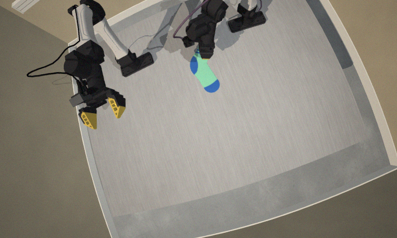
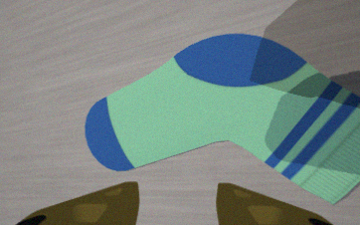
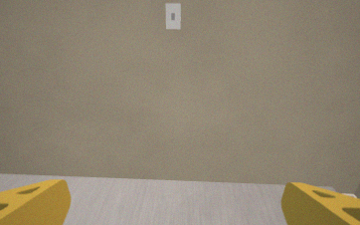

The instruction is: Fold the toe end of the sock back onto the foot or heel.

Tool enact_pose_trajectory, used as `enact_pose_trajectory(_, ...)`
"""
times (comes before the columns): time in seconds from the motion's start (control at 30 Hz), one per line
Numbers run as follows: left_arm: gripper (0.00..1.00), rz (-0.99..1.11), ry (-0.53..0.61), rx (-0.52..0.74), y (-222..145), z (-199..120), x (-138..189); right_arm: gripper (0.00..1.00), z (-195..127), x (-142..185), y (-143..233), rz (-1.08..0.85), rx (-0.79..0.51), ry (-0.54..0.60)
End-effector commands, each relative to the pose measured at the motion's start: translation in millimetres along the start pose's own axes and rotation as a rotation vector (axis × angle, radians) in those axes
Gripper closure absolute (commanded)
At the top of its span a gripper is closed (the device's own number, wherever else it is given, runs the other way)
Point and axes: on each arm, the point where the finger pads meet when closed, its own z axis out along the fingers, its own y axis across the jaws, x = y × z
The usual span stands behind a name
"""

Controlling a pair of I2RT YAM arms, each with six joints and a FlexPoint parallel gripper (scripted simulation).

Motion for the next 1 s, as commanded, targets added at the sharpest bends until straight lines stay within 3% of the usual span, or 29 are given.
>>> enact_pose_trajectory(0.0, 0.61, -0.123, -0.094, -0.099, 37.1, -18.1, -13.1, 0.00, -2.2, -7.1, -0.2, -0.001, 0.001, -0.019)
enact_pose_trajectory(0.37, 0.61, -0.421, -0.194, -0.281, 111.7, -47.7, 12.3, 0.00, -2.2, -7.1, -0.2, -0.001, 0.001, -0.019)
enact_pose_trajectory(0.47, 0.61, -0.444, -0.180, -0.276, 112.2, -41.1, 18.9, 0.00, -2.2, -7.1, -0.2, -0.001, 0.001, -0.019)
enact_pose_trajectory(0.6, 0.61, -0.537, -0.237, -0.377, 143.3, -68.9, 28.7, 0.00, -2.2, -7.1, -0.2, -0.001, 0.001, -0.019)
enact_pose_trajectory(0.97, 0.61, -0.747, -0.329, -0.537, 192.2, -107.6, 65.4, 0.00, -2.2, -7.1, -0.2, -0.001, 0.001, -0.019)
